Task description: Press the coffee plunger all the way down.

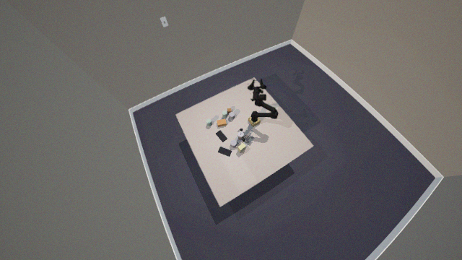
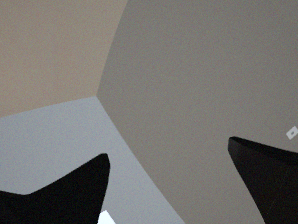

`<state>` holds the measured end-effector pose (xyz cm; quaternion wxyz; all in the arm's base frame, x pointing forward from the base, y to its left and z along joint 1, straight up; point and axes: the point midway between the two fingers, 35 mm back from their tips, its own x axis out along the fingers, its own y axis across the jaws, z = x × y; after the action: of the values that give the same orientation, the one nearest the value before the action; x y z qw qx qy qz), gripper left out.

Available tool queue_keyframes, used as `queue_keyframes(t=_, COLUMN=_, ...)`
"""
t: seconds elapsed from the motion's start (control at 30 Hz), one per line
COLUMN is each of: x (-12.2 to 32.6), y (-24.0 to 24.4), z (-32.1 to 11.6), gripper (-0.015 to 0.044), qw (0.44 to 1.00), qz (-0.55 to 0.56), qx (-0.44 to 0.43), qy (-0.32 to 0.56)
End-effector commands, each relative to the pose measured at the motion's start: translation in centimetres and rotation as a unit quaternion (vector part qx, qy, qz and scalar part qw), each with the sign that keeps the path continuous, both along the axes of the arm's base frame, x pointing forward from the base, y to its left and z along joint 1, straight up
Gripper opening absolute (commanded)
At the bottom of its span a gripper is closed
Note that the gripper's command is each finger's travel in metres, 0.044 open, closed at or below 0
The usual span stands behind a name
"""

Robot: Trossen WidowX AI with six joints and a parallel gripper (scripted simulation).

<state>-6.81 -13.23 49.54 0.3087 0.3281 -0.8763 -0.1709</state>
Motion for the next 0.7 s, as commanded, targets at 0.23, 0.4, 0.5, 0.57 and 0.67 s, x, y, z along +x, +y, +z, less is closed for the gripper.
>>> queue_keyframes(t=0.23, x=7.3, y=-3.3, z=0.0, gripper=0.0440, qw=0.965, qz=0.091, qx=0.099, qy=0.226)
queue_keyframes(t=0.4, x=14.9, y=-3.9, z=-1.4, gripper=0.0440, qw=0.874, qz=0.171, qx=0.127, qy=0.438)
queue_keyframes(t=0.5, x=19.3, y=-3.0, z=-2.9, gripper=0.0440, qw=0.798, qz=0.211, qx=0.115, qy=0.553)
queue_keyframes(t=0.57, x=22.0, y=-1.9, z=-4.1, gripper=0.0440, qw=0.739, qz=0.233, qx=0.095, qy=0.624)
queue_keyframes(t=0.67, x=25.6, y=0.6, z=-6.2, gripper=0.0440, qw=0.642, qz=0.261, qx=0.048, qy=0.719)
